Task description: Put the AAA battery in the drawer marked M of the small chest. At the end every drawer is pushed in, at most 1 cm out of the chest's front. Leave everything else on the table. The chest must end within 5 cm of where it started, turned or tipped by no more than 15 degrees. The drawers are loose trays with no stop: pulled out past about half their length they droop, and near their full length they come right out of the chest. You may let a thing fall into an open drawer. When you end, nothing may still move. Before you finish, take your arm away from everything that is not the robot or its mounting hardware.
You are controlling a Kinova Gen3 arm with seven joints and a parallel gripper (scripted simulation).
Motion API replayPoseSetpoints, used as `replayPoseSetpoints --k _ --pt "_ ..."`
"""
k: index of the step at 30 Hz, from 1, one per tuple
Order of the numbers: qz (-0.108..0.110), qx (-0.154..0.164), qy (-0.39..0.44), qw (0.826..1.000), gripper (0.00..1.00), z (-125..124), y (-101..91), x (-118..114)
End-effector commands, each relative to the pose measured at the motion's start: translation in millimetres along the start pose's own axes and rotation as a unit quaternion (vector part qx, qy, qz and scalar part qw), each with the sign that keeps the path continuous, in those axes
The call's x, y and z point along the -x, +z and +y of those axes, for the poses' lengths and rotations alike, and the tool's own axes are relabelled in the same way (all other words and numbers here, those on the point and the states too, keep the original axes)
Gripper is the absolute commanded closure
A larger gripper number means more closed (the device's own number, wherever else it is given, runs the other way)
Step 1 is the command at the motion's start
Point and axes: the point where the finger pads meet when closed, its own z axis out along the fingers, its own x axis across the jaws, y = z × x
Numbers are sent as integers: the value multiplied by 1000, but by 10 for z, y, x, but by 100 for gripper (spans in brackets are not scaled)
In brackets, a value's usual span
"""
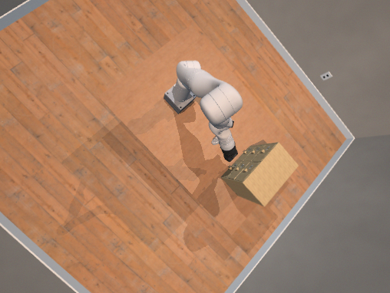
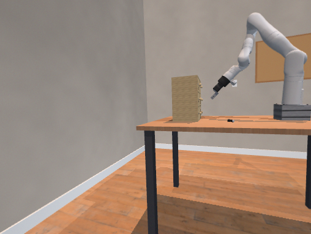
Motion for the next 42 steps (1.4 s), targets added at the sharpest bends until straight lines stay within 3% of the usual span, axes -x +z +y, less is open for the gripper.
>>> replayPoseSetpoints --k 1,7,42 --pt "-4 5 -1 1000 100 42 -103 35" --pt "-4 5 -1 1000 100 41 -184 34" --pt "6 4 -26 1000 100 45 -205 34"
